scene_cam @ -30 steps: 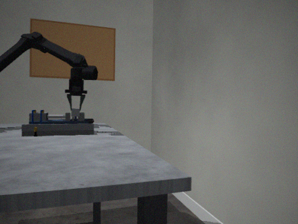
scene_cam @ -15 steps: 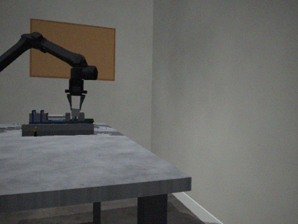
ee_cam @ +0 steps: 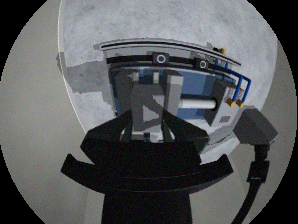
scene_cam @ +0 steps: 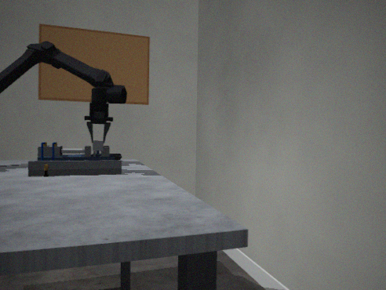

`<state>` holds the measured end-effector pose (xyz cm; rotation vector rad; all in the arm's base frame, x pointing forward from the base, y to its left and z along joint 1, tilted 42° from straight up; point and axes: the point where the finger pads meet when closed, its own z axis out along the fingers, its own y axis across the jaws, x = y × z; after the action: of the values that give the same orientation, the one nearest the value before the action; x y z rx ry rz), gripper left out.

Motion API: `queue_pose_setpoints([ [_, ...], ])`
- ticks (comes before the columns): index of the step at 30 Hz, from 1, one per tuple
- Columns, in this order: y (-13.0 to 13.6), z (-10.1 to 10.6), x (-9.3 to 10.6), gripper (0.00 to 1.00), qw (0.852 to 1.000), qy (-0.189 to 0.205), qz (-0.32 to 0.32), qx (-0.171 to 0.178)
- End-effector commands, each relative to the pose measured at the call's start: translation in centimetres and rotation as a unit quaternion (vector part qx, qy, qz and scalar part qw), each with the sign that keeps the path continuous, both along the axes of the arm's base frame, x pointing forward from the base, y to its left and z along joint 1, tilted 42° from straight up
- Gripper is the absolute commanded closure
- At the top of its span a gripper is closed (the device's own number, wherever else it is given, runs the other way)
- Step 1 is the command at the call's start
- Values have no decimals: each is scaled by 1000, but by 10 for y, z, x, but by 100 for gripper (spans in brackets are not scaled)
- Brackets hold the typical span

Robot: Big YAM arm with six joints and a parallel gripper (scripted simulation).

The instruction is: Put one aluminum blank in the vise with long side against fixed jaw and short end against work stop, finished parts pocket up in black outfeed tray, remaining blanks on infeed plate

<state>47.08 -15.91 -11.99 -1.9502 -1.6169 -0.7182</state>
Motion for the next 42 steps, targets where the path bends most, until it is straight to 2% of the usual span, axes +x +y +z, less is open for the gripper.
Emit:
queue_pose_setpoints([
  [1,-7,28,28,100,999,-35,11,-17],
  [42,-11,28,25,100,999,-33,6,-16],
])
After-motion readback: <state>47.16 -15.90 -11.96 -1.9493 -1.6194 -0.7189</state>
